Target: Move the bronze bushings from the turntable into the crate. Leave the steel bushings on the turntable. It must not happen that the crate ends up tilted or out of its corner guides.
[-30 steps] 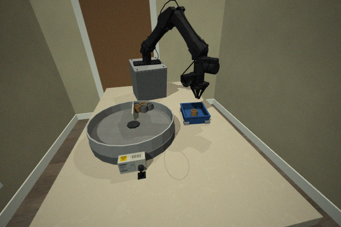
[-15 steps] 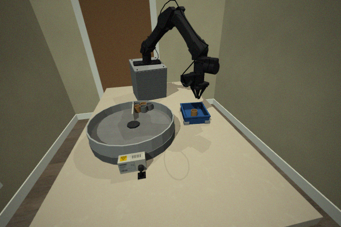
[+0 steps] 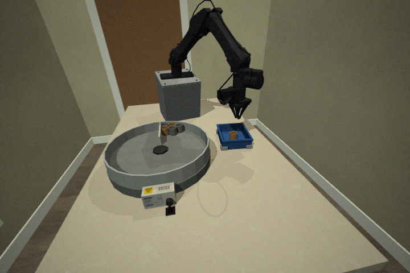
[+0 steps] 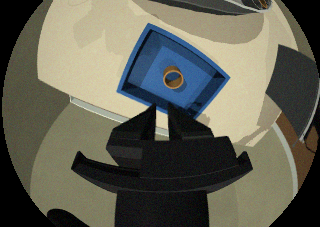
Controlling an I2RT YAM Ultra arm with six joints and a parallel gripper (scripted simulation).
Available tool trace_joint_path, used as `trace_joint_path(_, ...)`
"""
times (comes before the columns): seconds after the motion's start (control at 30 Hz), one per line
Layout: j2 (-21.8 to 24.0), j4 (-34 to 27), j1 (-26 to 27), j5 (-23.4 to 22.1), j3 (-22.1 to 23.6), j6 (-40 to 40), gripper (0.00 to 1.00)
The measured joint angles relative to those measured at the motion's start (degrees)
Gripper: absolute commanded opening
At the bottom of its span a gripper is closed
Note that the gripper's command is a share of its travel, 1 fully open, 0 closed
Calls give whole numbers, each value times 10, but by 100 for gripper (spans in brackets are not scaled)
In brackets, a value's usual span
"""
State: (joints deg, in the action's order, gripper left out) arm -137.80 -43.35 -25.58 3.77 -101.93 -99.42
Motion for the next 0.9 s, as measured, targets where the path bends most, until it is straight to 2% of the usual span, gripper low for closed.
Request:
trace_joint_path(0.03, 0, 0, 0, 0, 0, 0, 13)
trace_joint_path(0.27, 0, 1, 0, 0, 1, 0, 13)
trace_joint_path(0.5, 9, 7, 3, 0, 21, 2, 13)
trace_joint_path(0.67, 25, 20, 17, -3, 53, 9, 13)
trace_joint_path(0.9, 61, 45, 50, -8, 120, 25, 13)
